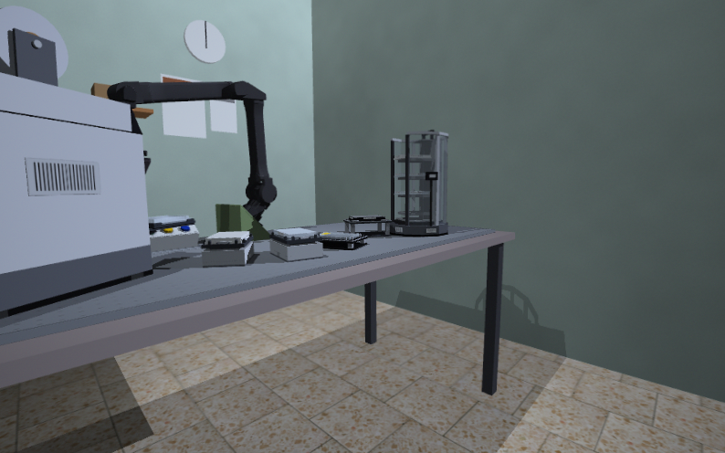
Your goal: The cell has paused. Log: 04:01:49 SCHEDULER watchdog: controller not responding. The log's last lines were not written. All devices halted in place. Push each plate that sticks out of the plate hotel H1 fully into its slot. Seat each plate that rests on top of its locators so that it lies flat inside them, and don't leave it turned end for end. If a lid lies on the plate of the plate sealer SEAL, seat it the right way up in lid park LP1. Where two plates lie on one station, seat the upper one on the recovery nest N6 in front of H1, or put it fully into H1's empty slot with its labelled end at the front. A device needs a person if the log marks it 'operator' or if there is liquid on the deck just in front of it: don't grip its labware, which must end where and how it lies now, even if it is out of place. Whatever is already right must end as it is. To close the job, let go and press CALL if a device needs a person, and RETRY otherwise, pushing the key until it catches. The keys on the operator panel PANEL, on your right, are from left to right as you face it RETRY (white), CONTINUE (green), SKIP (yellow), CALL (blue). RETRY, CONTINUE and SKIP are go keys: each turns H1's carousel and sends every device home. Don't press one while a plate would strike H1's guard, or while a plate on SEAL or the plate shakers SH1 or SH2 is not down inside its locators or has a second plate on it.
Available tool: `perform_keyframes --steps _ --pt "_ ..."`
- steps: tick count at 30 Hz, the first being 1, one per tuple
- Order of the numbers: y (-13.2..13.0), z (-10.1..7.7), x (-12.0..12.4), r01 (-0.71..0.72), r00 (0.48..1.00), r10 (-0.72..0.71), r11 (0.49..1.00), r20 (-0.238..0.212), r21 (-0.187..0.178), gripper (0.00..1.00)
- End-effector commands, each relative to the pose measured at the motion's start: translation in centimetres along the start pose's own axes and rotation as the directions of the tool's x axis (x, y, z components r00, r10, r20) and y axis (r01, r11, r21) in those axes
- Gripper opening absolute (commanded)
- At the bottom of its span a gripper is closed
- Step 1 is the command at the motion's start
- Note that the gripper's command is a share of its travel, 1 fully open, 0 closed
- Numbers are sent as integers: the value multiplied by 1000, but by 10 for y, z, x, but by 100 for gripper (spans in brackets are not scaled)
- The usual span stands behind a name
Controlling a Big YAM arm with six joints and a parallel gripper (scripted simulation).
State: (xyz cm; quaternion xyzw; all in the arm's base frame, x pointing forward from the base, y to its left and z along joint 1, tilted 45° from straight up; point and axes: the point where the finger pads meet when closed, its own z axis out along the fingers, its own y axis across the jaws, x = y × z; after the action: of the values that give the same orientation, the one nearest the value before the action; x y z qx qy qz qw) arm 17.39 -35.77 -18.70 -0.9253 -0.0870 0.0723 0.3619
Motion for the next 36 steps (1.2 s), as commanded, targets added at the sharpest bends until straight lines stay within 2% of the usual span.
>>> perform_keyframes --steps 1,3,12,18,20,21,36 --pt "0 33 8 -3 1000 3 1000 15 22 74" --pt "0 33 8 -3 1000 3 1000 15 22 74" --pt "-2 78 7 -3 1000 3 1000 15 23 56" --pt "-4 77 7 -4 1000 4 1000 18 31 44" --pt "-4 77 7 -4 1000 4 1000 18 31 44" --pt "-3 69 8 -2 1000 2 1000 14 14 42" --pt "-3 68 8 -2 1000 2 1000 15 14 14"
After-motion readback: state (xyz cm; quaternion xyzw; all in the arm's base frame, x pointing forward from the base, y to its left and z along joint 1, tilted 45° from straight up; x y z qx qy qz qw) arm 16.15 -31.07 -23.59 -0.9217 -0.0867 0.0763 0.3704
